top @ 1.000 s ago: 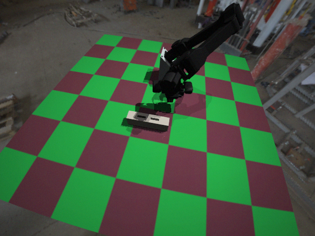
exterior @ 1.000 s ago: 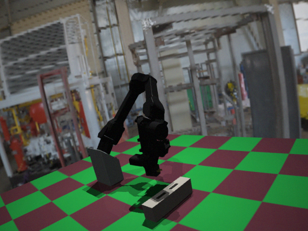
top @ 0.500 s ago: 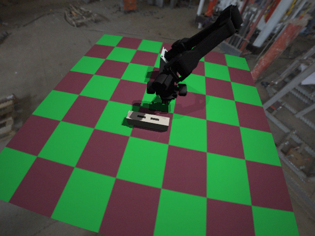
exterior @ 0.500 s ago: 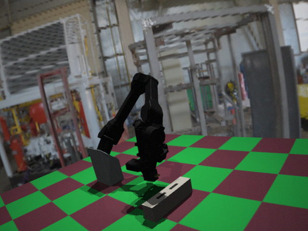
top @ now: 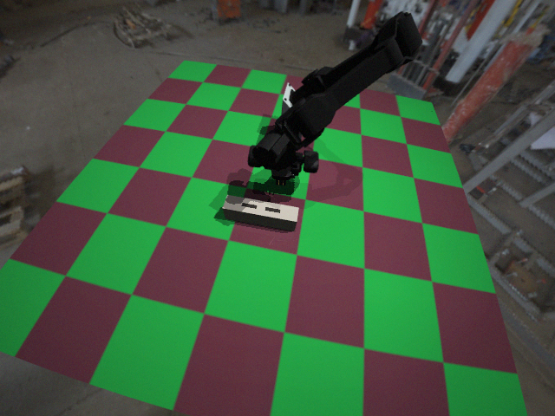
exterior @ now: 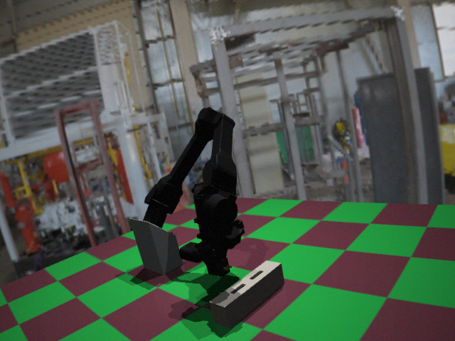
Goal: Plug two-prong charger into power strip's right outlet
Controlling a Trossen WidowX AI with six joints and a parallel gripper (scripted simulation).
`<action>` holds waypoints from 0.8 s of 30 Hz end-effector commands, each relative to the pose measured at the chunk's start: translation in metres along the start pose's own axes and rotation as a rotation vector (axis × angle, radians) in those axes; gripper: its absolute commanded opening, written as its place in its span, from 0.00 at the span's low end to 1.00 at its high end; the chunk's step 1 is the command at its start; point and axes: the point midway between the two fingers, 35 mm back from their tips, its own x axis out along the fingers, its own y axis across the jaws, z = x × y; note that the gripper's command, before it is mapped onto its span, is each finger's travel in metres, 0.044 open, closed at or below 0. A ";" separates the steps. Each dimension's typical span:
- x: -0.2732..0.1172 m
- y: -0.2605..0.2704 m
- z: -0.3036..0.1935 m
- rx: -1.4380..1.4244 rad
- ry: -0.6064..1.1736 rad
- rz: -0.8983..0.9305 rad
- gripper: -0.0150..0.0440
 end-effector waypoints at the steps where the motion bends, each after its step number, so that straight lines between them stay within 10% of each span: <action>1: 0.001 -0.008 0.002 0.002 -0.004 -0.005 0.25; 24: 0.018 -0.050 0.003 0.069 -0.004 0.000 0.25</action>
